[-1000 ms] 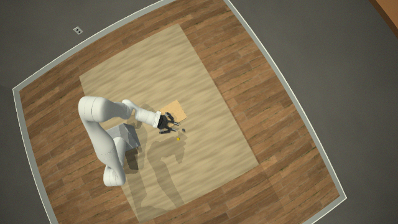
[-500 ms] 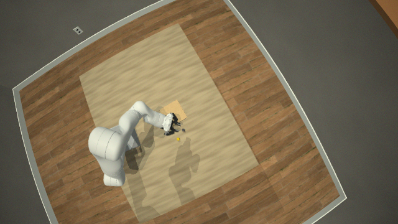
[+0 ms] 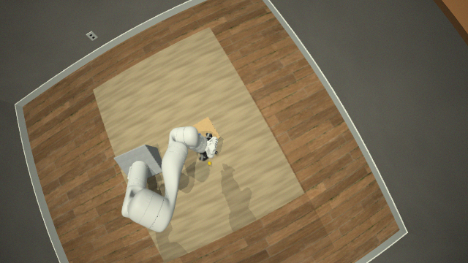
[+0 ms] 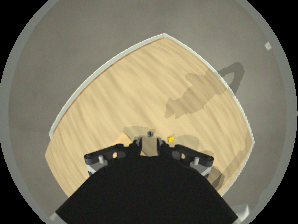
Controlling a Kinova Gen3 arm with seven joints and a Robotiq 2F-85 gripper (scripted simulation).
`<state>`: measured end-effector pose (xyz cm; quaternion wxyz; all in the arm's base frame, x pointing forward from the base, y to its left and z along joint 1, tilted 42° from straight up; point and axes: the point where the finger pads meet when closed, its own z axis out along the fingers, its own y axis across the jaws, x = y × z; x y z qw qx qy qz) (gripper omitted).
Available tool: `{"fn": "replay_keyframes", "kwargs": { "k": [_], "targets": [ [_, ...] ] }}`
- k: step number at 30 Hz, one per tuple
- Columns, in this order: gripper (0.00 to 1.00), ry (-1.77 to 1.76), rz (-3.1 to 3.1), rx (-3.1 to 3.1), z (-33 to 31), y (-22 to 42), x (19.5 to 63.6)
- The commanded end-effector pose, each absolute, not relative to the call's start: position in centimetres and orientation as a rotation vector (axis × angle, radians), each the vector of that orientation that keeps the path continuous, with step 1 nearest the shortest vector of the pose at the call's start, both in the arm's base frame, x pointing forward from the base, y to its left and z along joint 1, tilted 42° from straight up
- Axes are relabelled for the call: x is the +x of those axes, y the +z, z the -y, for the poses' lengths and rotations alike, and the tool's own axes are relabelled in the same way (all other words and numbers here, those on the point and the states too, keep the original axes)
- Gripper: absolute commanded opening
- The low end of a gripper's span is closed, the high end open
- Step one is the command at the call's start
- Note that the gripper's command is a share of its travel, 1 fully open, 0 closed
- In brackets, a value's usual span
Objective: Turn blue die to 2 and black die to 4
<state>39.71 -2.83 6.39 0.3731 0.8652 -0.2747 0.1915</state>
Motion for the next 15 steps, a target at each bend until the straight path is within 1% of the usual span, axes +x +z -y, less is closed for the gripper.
{"fn": "replay_keyframes", "kwargs": {
  "k": [1,15],
  "targets": [
    [0.31,0.493,0.764,2.224,3.47,7.12,40.53],
    [0.31,0.318,0.846,2.284,3.46,7.91,41.14]
  ]
}}
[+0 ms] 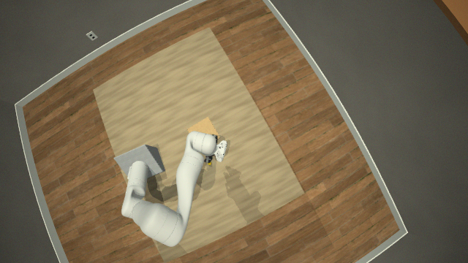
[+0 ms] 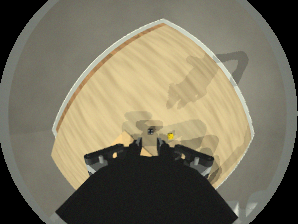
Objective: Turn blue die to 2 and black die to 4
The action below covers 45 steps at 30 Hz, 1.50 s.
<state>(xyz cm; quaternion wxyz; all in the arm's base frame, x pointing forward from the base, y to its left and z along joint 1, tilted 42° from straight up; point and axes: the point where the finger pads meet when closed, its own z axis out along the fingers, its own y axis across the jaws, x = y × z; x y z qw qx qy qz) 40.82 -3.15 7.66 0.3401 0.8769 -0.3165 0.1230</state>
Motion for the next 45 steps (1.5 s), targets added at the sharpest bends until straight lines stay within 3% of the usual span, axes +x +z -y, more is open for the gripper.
{"fn": "replay_keyframes", "kwargs": {
  "k": [1,9,10,45],
  "targets": [
    [0.31,0.315,0.847,2.286,3.46,7.92,41.15],
    [0.31,0.309,0.850,2.288,3.45,7.96,41.18],
    [1.00,0.309,0.850,2.288,3.45,7.96,41.18],
    [1.00,0.348,1.056,2.208,3.70,7.23,40.31]
  ]
}}
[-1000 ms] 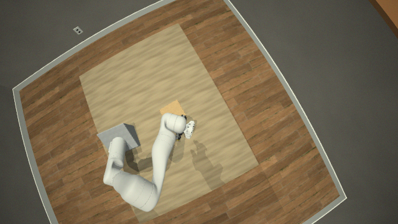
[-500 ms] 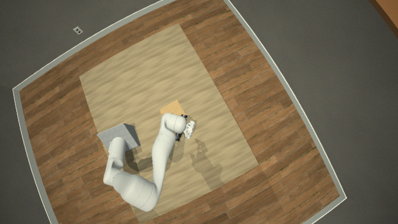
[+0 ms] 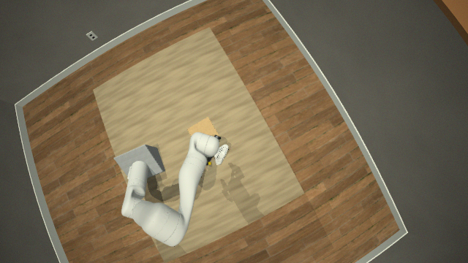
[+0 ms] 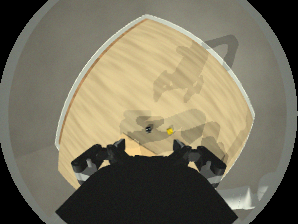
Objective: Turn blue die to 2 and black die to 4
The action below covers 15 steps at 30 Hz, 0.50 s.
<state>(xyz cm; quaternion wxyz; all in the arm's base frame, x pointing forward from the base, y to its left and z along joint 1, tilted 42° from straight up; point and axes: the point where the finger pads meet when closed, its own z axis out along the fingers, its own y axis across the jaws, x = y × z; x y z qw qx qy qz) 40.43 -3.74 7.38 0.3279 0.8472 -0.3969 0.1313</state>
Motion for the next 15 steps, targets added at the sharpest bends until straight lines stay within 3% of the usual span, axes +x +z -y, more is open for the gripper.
{"fn": "replay_keyframes", "kwargs": {
  "k": [1,15],
  "targets": [
    [1.00,0.353,1.080,2.197,3.7,7.1,40.2],
    [1.00,0.448,1.470,1.980,4.2,5.9,38.8]
  ]
}}
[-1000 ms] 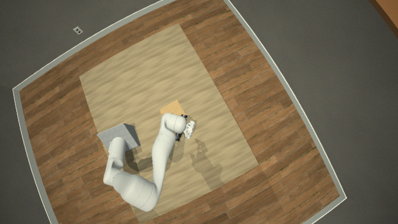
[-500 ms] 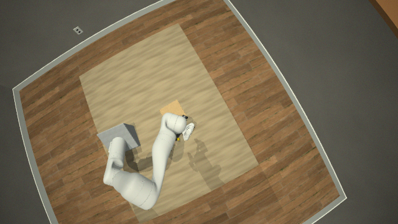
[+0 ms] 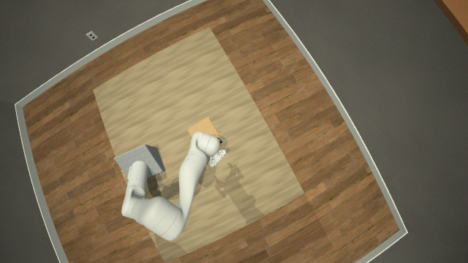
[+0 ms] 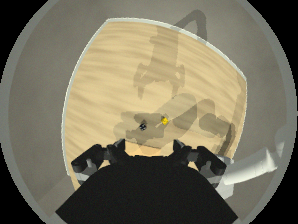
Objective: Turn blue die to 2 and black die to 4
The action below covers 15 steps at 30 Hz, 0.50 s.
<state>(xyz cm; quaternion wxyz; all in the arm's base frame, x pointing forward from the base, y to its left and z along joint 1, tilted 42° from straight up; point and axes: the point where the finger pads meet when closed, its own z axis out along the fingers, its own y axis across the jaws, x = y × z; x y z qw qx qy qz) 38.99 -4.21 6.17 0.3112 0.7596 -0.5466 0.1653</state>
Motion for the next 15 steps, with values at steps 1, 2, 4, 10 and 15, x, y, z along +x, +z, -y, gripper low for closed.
{"fn": "replay_keyframes", "kwargs": {
  "k": [1,2,4,10,15],
  "targets": [
    [1.00,0.459,1.510,1.953,4.2,5.8,38.6],
    [1.00,0.470,1.550,1.925,4.3,5.7,38.5],
    [1.00,0.495,1.632,1.864,4.4,5.4,38.3],
    [1.00,0.565,1.844,1.684,4.6,4.9,37.7],
    [1.00,0.629,2.014,1.512,4.8,4.4,37.3]
  ]
}}
